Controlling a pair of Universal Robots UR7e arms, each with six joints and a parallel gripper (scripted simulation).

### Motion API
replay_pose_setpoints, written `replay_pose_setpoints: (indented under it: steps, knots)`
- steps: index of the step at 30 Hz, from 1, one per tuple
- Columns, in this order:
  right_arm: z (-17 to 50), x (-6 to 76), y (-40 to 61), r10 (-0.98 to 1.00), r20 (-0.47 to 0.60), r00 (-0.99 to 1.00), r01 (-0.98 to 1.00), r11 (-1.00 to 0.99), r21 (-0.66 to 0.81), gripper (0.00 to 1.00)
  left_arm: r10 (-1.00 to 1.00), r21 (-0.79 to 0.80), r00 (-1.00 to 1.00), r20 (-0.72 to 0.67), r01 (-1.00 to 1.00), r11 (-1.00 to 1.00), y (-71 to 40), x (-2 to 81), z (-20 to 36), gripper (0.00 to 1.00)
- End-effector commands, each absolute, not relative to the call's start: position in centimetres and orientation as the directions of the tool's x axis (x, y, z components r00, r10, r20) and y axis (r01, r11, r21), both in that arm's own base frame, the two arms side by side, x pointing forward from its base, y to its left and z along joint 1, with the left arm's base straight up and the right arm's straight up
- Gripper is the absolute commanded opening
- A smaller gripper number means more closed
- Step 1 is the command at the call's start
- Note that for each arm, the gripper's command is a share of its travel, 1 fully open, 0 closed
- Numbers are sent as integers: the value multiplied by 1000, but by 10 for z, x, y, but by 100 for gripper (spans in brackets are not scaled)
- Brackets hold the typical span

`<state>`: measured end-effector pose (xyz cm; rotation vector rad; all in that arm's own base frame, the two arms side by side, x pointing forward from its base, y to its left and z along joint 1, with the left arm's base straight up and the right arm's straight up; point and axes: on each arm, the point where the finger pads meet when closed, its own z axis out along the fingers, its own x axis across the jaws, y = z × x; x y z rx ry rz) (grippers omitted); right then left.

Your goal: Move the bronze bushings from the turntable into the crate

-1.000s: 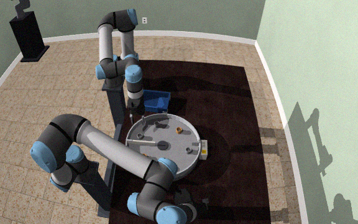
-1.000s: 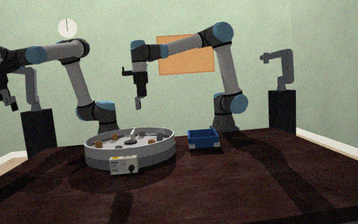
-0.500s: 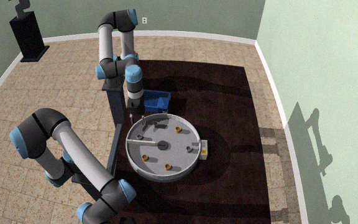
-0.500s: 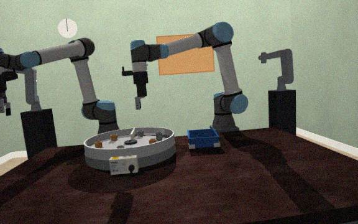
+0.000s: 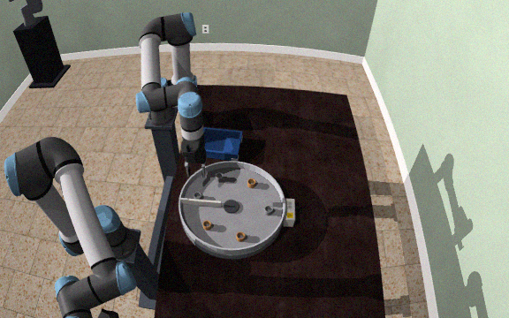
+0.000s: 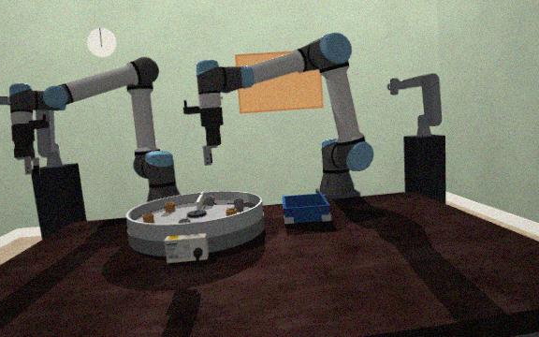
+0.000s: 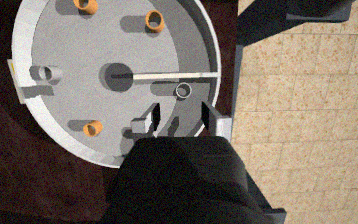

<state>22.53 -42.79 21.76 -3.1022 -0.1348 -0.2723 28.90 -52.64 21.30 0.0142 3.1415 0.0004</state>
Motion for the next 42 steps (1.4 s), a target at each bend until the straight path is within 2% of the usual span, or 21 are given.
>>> replay_pose_setpoints:
  steps: [1,9,20,31,32,42]
  knots:
    - [208,144,-432,68,119,991,68,-998,4,100,9,-2,-1000,-1,9,1000,-527,289,214,100]
    - [195,62,-418,47,45,998,47,-999,5,100,9,-2,-1000,-1,9,1000,-527,289,214,100]
    - [188,21,-406,37,6,999,37,-999,1,100,9,-2,-1000,-1,9,1000,-527,289,214,100]
    - [187,14,-404,35,0,999,35,-999,0,100,9,-2,-1000,-1,9,1000,-527,289,214,100]
    - [187,14,-404,35,0,999,35,-999,0,100,9,-2,-1000,-1,9,1000,-527,289,214,35]
    - [187,14,-404,35,0,999,35,-999,0,100,9,-2,-1000,-1,9,1000,-527,289,214,35]
